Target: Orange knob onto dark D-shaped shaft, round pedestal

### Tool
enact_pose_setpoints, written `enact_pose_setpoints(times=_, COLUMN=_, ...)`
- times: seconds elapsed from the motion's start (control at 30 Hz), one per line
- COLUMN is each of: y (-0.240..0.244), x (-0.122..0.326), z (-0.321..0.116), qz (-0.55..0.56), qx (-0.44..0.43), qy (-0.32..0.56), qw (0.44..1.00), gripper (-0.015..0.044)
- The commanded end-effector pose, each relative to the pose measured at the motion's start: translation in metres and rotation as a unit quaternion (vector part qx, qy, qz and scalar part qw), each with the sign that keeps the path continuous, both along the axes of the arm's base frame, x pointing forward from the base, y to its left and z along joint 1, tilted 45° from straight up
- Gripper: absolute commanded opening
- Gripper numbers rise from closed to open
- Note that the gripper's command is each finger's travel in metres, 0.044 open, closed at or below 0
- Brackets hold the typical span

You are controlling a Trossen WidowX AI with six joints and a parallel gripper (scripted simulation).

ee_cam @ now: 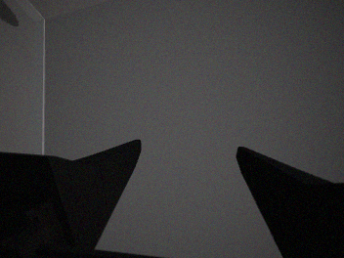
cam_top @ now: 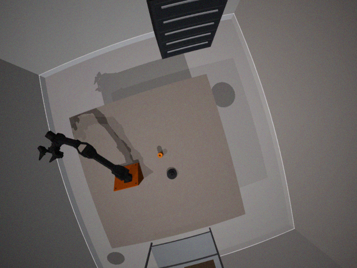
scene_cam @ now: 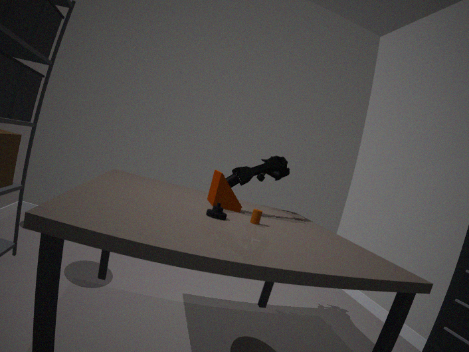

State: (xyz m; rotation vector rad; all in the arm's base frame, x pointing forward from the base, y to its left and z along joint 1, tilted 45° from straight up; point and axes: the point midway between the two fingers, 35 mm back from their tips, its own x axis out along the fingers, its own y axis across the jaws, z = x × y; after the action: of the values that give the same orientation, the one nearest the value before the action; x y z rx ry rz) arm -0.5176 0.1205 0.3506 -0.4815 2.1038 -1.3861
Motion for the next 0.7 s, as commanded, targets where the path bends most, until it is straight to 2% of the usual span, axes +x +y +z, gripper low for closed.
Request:
enact_pose_setpoints(times=0.0, y=0.000, x=0.000, z=0.000, qz=0.000, qx=0.000, qy=0.000, qw=1.000, gripper=0.0426)
enact_pose_setpoints(times=0.13, y=0.021, x=0.008, z=0.001, qz=-0.029, qx=-0.012, qy=-0.011, qw=0.999, gripper=0.0440)
enact_pose_setpoints(times=0.27, y=0.076, x=0.034, z=0.004, qz=-0.108, qx=-0.047, qy=-0.037, qw=0.992, gripper=0.0440)
enact_pose_setpoints(times=0.47, y=0.157, x=0.090, z=0.008, qz=-0.238, qx=-0.113, qy=-0.069, qw=0.962, gripper=0.0440)
enact_pose_setpoints(times=0.67, y=0.224, x=0.160, z=0.010, qz=-0.362, qx=-0.185, qy=-0.086, qw=0.910, gripper=0.0440)
